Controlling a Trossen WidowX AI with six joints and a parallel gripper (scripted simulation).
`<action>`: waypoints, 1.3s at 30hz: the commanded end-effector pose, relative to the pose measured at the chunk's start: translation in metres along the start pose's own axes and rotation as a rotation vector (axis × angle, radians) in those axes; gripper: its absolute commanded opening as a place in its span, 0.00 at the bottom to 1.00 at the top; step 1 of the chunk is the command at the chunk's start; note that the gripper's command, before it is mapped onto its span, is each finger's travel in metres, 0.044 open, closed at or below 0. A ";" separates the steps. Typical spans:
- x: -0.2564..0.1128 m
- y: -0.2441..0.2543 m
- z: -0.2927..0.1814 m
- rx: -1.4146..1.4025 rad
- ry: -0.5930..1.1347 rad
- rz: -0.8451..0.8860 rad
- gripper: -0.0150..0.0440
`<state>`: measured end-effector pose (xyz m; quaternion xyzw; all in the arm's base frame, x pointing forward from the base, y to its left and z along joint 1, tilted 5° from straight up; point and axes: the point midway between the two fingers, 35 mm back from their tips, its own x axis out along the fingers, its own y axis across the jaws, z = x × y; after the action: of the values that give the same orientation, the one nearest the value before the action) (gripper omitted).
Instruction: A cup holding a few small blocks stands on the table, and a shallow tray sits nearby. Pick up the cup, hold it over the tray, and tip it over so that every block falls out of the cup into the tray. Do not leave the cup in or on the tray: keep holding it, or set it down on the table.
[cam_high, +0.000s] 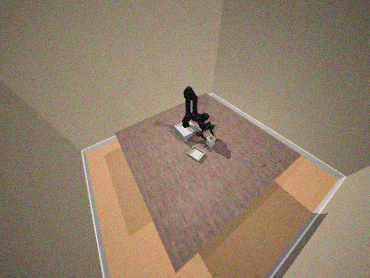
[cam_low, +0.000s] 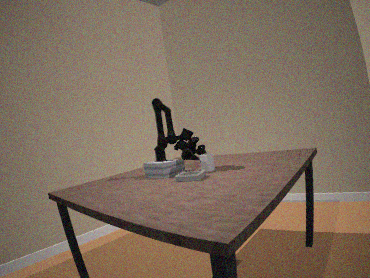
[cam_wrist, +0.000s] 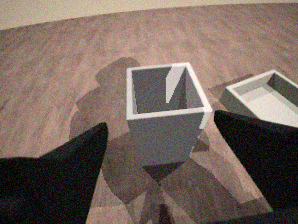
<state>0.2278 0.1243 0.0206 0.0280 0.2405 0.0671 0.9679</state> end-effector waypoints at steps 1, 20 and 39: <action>0.006 0.000 0.000 0.000 -0.002 0.004 1.00; 0.035 -0.001 -0.001 0.001 -0.006 0.005 1.00; 0.058 -0.001 -0.001 0.001 -0.007 0.005 0.87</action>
<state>0.2755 0.1307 -0.0068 0.0297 0.2378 0.0672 0.9685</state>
